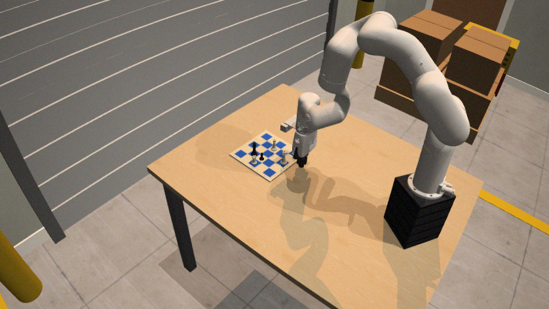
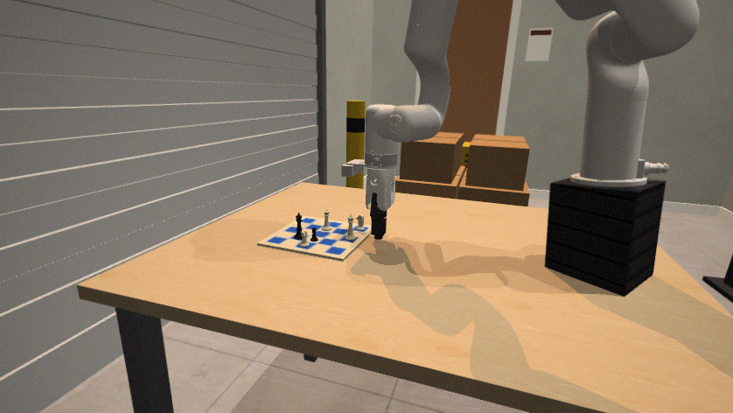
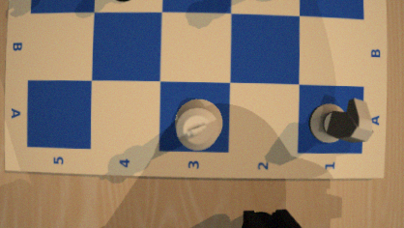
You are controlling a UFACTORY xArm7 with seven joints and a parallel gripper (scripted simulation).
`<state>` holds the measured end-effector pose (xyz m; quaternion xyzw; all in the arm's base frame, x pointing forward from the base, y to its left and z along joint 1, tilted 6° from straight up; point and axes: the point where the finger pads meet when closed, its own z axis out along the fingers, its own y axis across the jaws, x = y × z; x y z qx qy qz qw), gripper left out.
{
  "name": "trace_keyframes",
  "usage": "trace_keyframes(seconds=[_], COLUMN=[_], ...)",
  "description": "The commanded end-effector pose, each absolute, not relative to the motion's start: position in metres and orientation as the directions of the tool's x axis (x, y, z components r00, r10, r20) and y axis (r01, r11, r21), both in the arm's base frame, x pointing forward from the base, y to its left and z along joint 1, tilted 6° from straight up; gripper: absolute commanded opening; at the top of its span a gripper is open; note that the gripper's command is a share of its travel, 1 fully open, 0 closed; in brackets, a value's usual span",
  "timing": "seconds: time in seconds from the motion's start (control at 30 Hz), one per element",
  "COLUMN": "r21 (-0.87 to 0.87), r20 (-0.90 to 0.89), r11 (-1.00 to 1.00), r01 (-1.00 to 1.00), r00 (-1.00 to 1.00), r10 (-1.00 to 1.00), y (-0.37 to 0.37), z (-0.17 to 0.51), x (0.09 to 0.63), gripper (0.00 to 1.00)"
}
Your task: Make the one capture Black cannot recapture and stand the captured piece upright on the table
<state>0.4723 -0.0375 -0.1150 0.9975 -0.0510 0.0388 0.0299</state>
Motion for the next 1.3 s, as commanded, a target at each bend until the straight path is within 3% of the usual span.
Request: trace_keyframes(seconds=[0.0, 1.27], r21=[0.055, 0.055], r20=[0.084, 0.084], r11=[-0.993, -0.993], r01=[-0.104, -0.104], r00=[0.991, 0.991], r10=[-0.099, -0.099], y=[-0.0375, -0.0378], z=[-0.1136, -0.1183], x=[0.4739, 0.4743], gripper=[0.00, 0.00])
